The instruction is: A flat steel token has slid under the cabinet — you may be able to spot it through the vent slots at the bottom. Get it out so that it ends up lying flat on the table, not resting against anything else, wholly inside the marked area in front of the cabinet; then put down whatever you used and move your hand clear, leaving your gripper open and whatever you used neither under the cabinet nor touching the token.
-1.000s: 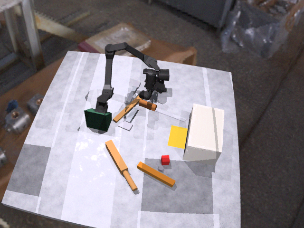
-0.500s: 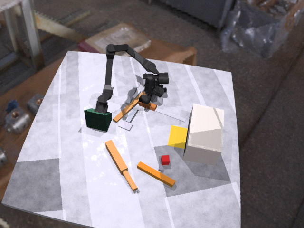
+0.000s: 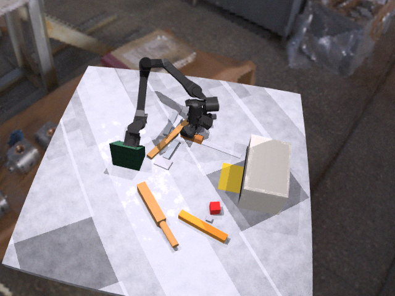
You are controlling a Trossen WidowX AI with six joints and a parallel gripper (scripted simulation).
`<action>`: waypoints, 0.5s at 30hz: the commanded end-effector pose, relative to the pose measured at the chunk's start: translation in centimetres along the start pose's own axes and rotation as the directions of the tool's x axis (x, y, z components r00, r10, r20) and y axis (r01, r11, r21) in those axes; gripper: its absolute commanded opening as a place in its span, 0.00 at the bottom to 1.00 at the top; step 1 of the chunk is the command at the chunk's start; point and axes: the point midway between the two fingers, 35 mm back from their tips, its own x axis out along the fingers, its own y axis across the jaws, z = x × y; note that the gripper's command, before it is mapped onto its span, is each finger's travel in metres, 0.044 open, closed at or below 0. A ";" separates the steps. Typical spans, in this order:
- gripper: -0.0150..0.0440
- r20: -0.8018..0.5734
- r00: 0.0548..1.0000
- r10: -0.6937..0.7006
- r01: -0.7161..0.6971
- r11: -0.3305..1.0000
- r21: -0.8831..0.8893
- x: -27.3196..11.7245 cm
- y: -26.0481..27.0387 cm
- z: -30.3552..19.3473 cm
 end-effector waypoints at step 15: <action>0.71 -0.009 1.000 0.001 -0.001 1.000 0.006 3.1 -0.1 -0.3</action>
